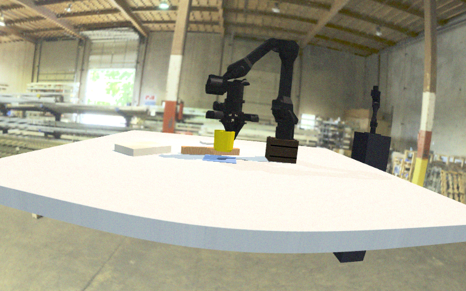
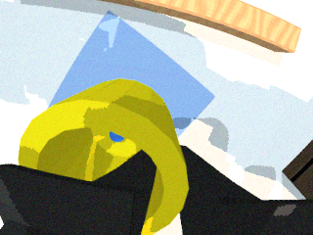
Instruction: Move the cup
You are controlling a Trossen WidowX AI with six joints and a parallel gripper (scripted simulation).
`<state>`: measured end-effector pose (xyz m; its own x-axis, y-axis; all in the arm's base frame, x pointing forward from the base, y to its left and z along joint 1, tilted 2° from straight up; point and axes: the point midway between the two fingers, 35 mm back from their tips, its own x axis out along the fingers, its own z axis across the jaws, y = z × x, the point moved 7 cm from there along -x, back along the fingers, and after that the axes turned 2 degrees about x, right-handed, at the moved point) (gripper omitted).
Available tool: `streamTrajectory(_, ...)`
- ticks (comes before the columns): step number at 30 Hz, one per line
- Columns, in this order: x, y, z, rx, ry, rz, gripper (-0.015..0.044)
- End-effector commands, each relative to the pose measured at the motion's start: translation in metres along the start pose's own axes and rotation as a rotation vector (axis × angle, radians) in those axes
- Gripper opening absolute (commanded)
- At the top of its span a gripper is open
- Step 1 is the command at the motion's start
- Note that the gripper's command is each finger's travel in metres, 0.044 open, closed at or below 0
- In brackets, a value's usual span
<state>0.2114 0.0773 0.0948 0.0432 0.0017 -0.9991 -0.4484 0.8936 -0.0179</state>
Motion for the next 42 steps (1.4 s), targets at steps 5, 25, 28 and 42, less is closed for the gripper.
streamTrajectory(5, -0.025, 0.001, -0.002, 0.002, -0.009, -0.006, 0.0)
streamTrajectory(25, -0.021, 0.002, -0.002, -0.001, -0.003, 0.0, 0.0)
streamTrajectory(28, -0.022, -0.001, -0.002, -0.001, -0.003, -0.001, 0.0)
streamTrajectory(42, -0.022, -0.023, -0.003, 0.001, -0.007, -0.006, 0.0)
